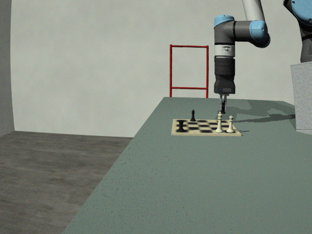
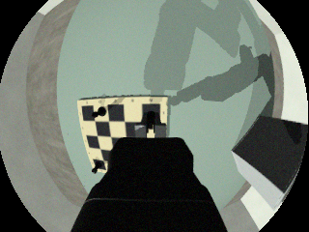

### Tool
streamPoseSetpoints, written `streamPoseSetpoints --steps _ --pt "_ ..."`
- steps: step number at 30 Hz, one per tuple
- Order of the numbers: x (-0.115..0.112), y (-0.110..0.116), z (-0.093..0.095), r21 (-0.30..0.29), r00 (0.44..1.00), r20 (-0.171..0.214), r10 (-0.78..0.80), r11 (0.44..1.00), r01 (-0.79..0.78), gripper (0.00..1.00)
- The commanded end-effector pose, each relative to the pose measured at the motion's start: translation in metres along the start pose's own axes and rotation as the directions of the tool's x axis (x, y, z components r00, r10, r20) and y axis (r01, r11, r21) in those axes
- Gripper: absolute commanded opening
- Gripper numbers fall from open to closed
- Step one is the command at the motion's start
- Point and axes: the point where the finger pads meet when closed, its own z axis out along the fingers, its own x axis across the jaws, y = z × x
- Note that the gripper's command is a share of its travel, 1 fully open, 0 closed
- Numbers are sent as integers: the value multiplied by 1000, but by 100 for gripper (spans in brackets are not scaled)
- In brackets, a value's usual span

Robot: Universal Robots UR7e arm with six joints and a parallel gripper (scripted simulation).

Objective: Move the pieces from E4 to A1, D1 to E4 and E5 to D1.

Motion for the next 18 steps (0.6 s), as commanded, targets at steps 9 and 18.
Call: streamPoseSetpoints --steps 9,18 --pt "-1 -1 23 2 1000 3 0 1000 0 0" --pt "-1 -1 27 2 1000 3 0 1000 0 0"
